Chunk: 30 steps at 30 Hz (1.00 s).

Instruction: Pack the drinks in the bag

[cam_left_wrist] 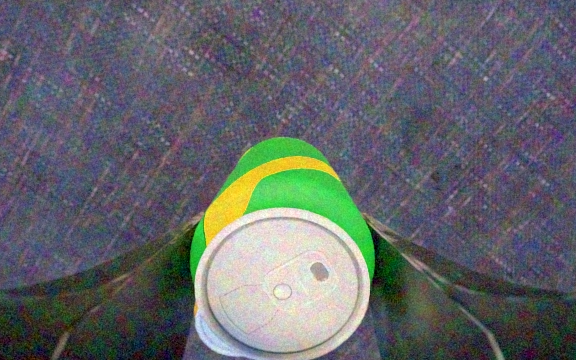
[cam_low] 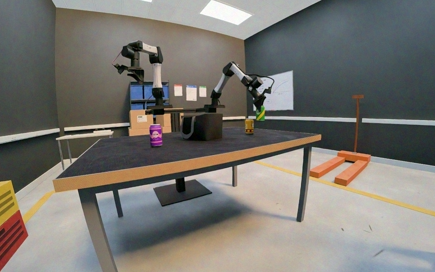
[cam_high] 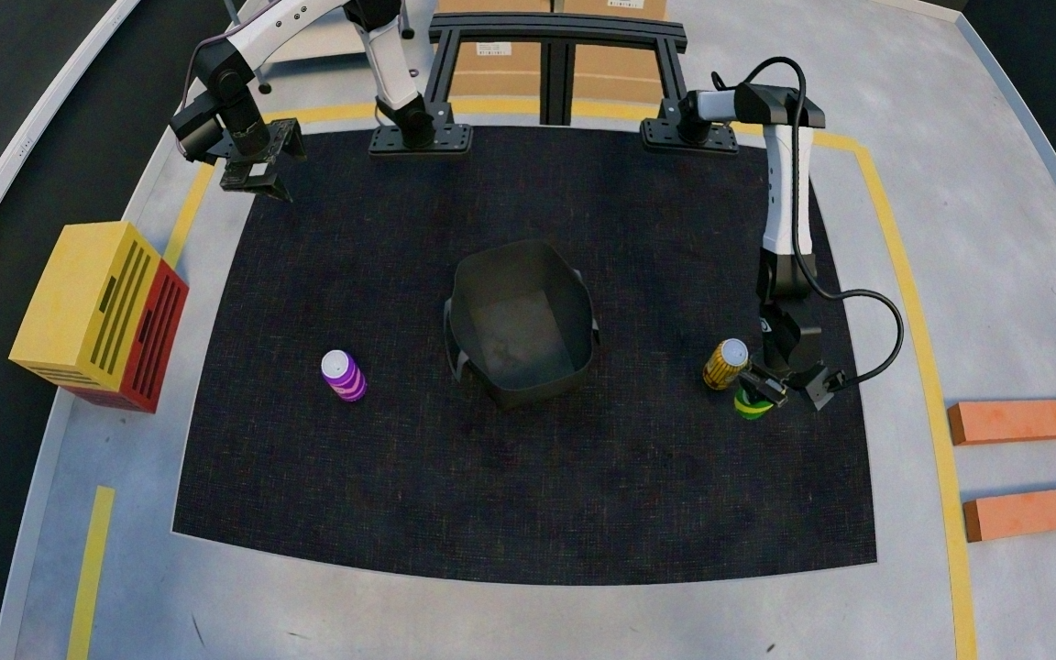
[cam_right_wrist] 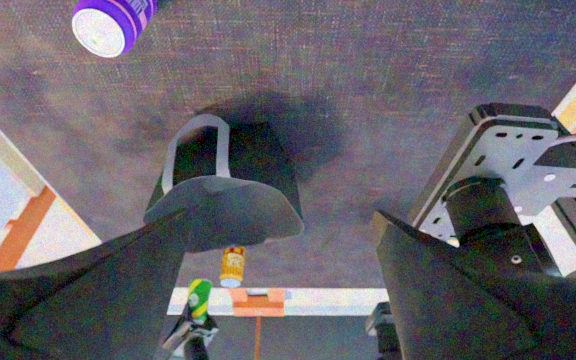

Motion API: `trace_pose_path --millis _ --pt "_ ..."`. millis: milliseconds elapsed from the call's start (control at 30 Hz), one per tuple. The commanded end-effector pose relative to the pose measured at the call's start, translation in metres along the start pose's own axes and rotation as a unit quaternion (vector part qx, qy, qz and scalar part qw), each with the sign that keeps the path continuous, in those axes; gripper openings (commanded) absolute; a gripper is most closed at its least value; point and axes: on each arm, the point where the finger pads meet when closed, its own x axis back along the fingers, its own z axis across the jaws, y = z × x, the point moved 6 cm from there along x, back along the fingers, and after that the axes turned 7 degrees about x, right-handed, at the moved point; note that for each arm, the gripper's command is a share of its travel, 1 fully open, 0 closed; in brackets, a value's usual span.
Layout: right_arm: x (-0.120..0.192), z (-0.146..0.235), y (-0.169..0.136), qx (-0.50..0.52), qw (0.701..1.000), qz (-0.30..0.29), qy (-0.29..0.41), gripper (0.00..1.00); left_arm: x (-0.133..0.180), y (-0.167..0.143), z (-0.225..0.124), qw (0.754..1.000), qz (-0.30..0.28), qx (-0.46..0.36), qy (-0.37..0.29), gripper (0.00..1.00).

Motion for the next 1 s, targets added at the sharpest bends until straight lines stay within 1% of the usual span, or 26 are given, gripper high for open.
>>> trace_pose_path --millis 0,33,100,133,200,367,533,800,967 --pt "0.013 0.001 0.004 -0.004 0.999 -0.029 0.014 1.00 0.046 0.053 -0.020 0.997 -0.068 0.019 -0.035 0.74" --pt "0.013 0.001 0.004 -0.004 0.999 -0.029 0.014 1.00 0.046 0.056 -0.023 0.996 -0.077 0.023 -0.041 0.74" --pt "0.013 0.001 0.004 -0.004 0.999 -0.029 0.014 1.00 0.046 0.056 -0.023 0.996 -0.077 0.023 -0.041 0.74" --pt "0.013 0.001 0.004 -0.004 0.999 -0.029 0.014 1.00 0.051 0.057 -0.019 0.997 -0.070 0.023 -0.034 0.74" --pt "0.013 0.001 0.004 -0.004 0.999 -0.029 0.014 1.00 0.057 0.060 -0.023 0.997 -0.070 0.020 -0.037 0.74" --pt "0.013 0.001 0.004 -0.004 0.999 -0.029 0.014 1.00 0.067 0.071 -0.021 0.996 -0.077 0.028 -0.037 0.74" --pt "0.013 0.001 0.004 -0.004 0.999 -0.029 0.014 1.00 0.078 0.080 -0.027 0.995 -0.085 0.028 -0.044 0.74" --pt "0.013 0.001 0.004 -0.004 0.999 -0.029 0.014 1.00 0.077 0.086 -0.028 0.993 -0.100 0.032 -0.051 0.74" --pt "0.013 0.001 0.004 -0.004 0.999 -0.029 0.014 1.00 0.075 0.084 -0.026 0.993 -0.101 0.033 -0.051 0.74"
